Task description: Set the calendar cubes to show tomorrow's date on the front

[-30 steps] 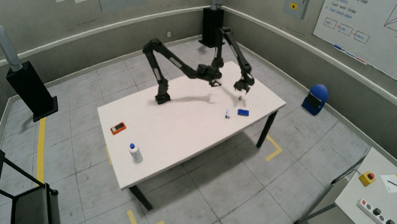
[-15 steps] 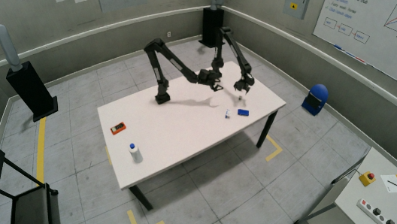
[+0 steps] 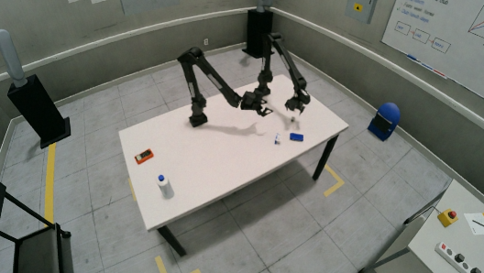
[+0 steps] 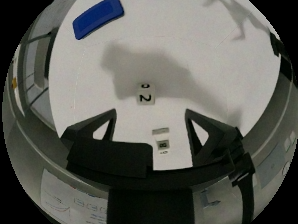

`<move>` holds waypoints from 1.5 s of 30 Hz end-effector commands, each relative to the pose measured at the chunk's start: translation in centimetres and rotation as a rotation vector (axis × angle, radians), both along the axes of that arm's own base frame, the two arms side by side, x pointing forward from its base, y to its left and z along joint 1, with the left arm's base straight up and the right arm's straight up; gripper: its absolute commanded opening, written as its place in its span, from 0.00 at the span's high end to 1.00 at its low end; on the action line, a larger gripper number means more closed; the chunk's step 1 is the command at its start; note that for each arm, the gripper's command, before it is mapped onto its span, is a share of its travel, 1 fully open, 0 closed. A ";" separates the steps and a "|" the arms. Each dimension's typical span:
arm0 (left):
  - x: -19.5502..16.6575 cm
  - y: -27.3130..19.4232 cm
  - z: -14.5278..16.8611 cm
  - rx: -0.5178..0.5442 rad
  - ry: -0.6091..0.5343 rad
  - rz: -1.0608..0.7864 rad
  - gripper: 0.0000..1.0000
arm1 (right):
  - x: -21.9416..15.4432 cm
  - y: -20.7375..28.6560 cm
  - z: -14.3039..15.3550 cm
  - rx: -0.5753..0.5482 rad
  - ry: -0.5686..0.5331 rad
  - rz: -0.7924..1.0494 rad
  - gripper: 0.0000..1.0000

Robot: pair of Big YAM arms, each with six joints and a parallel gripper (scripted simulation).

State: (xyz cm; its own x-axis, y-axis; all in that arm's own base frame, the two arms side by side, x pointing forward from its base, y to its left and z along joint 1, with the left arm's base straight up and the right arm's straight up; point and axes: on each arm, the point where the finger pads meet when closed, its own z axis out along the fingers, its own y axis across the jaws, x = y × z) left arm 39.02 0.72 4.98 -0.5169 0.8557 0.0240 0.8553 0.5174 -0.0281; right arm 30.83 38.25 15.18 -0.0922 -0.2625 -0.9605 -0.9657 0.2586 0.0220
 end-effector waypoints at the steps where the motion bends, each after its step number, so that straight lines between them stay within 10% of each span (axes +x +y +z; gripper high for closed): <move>1: 1.8 -0.3 1.7 0.006 -0.041 -0.110 0.00 | 2.8 0.3 2.4 0.029 -0.070 0.039 0.00; 22: -0.5 -4.9 -0.5 0.235 -0.014 -0.809 0.00 | 4.5 -4.5 3.0 0.107 -0.057 0.203 0.00; 45: 1.3 -2.1 -0.5 0.214 0.062 0.038 0.00 | 4.1 -4.1 3.2 0.109 -0.061 0.214 0.00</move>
